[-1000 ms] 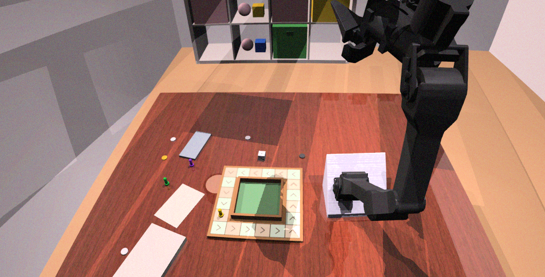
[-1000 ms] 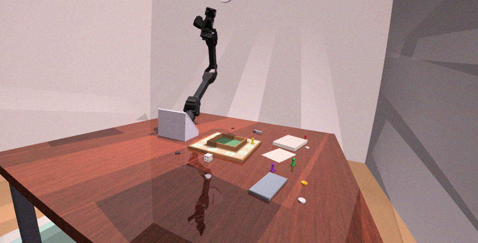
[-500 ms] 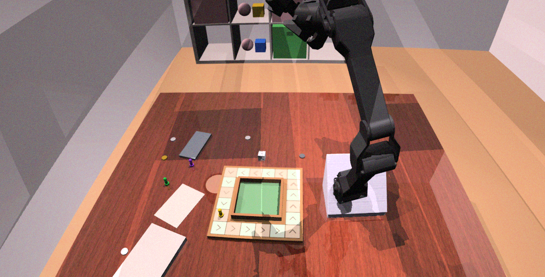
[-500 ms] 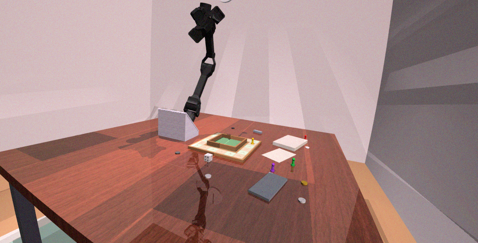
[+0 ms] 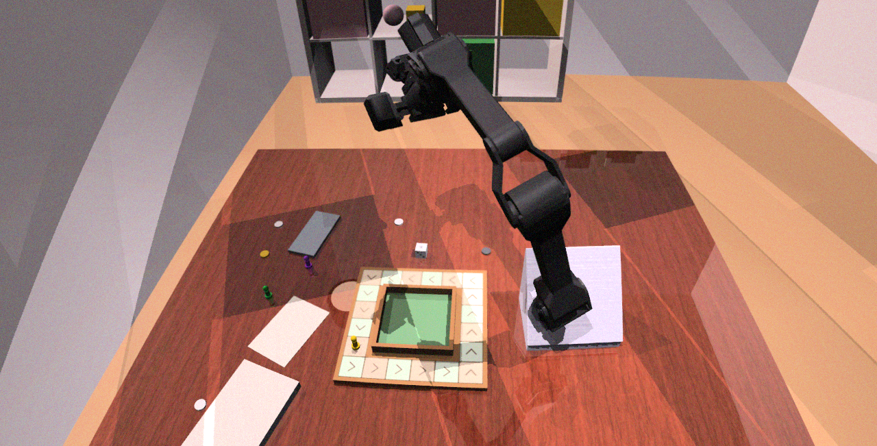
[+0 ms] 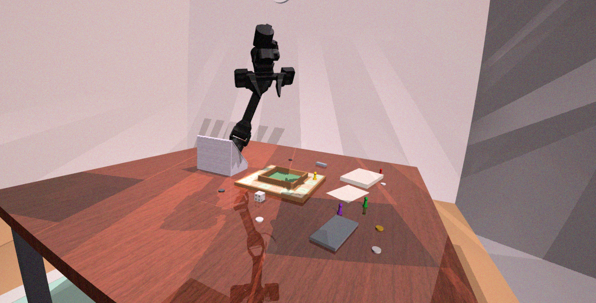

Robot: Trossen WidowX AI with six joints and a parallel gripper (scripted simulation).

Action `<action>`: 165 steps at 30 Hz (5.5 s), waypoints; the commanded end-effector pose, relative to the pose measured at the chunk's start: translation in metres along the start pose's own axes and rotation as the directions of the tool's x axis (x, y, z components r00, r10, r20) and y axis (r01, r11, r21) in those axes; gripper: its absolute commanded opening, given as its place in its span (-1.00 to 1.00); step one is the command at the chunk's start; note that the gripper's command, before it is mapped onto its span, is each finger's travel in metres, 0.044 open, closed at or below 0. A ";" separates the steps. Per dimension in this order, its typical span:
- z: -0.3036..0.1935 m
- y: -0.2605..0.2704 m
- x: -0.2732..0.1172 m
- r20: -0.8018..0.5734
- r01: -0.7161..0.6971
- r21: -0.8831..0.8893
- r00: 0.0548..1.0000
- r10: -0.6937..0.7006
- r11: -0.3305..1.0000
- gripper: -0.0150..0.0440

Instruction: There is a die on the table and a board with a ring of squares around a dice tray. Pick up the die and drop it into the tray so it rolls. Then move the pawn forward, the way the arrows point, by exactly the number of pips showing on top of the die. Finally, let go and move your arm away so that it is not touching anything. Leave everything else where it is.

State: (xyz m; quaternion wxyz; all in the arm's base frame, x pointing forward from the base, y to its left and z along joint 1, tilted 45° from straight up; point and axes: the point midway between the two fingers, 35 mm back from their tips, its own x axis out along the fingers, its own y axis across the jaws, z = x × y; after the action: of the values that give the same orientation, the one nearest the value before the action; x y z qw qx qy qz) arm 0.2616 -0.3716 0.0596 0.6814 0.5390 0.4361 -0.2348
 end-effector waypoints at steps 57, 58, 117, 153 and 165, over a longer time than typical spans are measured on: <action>-0.222 -0.047 0.233 -0.655 -0.401 -0.596 0.744 -0.133 0.696 0.17; -0.222 -0.047 0.233 -0.655 -0.401 -0.596 0.744 -0.133 0.696 0.08; -0.188 0.030 0.123 -0.646 -0.020 -0.235 0.750 -0.141 0.972 -0.49; -0.298 0.087 0.083 -0.663 0.508 0.418 0.737 -0.129 0.753 -0.49; -0.306 0.077 0.088 -0.491 0.583 0.360 0.782 -0.383 0.728 -0.49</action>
State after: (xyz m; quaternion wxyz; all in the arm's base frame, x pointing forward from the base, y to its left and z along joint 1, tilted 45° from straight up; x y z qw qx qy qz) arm 0.2663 -0.0495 0.0166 0.3108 0.6183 0.6215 -0.3672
